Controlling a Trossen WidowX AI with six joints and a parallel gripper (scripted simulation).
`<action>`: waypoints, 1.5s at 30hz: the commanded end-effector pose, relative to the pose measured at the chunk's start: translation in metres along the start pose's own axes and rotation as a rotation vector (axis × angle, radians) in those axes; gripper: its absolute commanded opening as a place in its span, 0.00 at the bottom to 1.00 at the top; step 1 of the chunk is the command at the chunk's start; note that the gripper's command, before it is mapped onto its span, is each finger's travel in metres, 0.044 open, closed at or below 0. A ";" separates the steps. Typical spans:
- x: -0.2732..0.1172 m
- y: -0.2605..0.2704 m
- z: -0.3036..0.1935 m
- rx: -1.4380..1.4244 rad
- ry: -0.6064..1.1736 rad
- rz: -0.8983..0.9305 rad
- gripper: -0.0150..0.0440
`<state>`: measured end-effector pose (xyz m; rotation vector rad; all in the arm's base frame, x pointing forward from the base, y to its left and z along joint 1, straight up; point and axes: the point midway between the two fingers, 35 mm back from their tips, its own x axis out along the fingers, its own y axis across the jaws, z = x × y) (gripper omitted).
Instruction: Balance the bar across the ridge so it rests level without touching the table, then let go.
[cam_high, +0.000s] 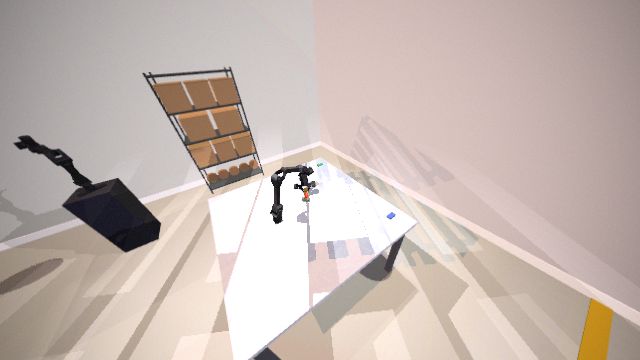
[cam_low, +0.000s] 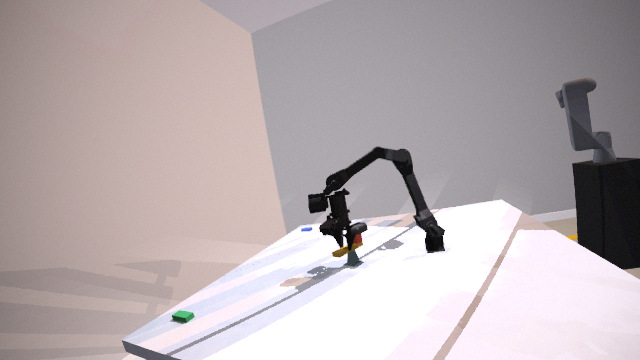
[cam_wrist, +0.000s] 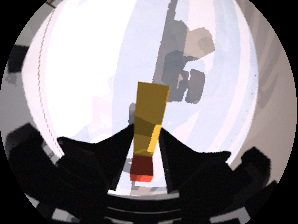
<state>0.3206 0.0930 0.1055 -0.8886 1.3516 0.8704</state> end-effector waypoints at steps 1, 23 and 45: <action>0.002 0.000 0.000 0.001 0.000 0.003 0.25; 0.002 0.000 0.000 0.001 0.000 0.003 0.25; 0.000 0.000 0.001 -0.001 -0.002 -0.002 0.25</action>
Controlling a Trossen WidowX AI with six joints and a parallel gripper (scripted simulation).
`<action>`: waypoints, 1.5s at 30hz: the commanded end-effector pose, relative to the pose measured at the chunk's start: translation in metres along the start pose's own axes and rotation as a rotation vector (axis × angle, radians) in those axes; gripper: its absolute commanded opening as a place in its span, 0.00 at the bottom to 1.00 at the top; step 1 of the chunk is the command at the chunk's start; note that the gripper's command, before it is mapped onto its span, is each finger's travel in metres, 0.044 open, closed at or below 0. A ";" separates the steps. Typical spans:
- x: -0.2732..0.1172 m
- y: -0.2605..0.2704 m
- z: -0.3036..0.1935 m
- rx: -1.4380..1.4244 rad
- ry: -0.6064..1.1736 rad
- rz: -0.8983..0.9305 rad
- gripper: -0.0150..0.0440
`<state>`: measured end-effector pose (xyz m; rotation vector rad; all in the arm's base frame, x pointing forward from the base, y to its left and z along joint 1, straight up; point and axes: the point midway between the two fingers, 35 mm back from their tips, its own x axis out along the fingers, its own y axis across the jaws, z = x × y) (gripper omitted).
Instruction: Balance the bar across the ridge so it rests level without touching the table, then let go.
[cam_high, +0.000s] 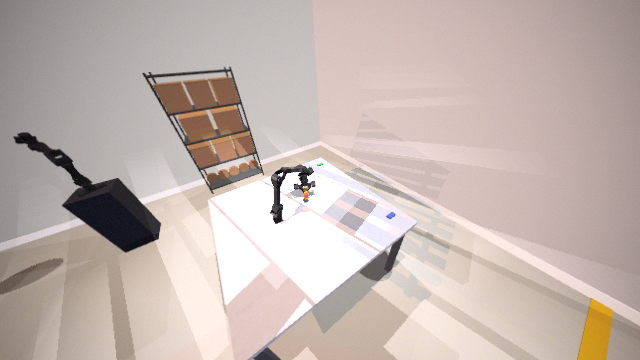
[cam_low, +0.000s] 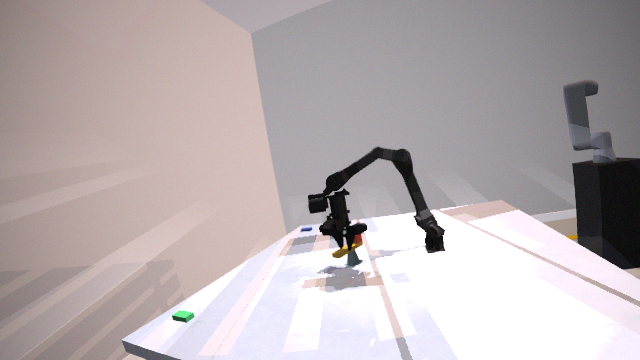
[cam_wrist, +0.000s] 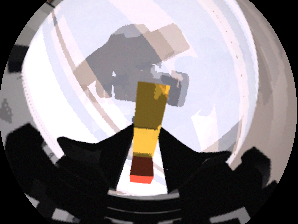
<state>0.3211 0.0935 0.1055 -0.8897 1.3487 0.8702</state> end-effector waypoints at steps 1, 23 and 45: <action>0.000 0.000 0.000 0.000 0.000 0.000 0.25; 0.000 0.000 0.000 0.000 0.000 0.000 0.52; 0.000 0.000 0.000 0.000 0.000 0.000 0.54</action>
